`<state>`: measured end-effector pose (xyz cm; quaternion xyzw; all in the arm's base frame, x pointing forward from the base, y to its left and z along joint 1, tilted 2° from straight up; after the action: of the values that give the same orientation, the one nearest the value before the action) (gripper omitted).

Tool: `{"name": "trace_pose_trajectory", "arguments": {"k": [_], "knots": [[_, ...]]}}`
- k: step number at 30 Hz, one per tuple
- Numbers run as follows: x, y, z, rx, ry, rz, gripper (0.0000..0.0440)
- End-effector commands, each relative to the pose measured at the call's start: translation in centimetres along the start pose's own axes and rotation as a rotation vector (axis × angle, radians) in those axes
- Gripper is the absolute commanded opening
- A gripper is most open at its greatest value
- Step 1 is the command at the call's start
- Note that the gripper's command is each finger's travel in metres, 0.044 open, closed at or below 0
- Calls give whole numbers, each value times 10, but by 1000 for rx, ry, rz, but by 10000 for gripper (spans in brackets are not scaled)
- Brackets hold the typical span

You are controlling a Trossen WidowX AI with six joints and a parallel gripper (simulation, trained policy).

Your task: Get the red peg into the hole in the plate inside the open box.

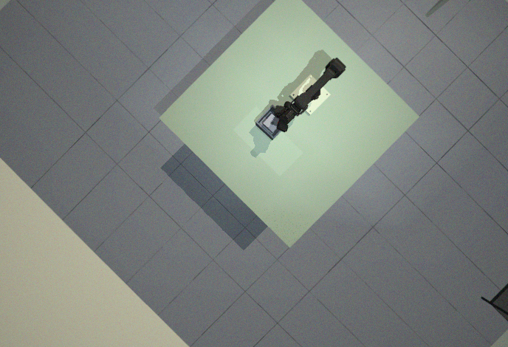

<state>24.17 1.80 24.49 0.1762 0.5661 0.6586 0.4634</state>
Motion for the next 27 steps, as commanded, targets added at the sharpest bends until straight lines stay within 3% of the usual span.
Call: {"name": "trace_pose_trajectory", "arguments": {"k": [1,22,27], "knots": [[-10,-5,2,-2,-16,-6,3],[-33,-54,2,83,-33,64,22],[-37,-65,3,111,-9,76,128]]}}
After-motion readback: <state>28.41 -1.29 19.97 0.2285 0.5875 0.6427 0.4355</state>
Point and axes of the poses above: the point midway between the two fingers, 35 mm back from their tips, its own y axis back along the fingers, its own z axis across the jaws, x = y × z, the point moved 10 cm from there along y, back along the fingers, and after that the axes turned 6 degrees about y, right-handed, at the moved point
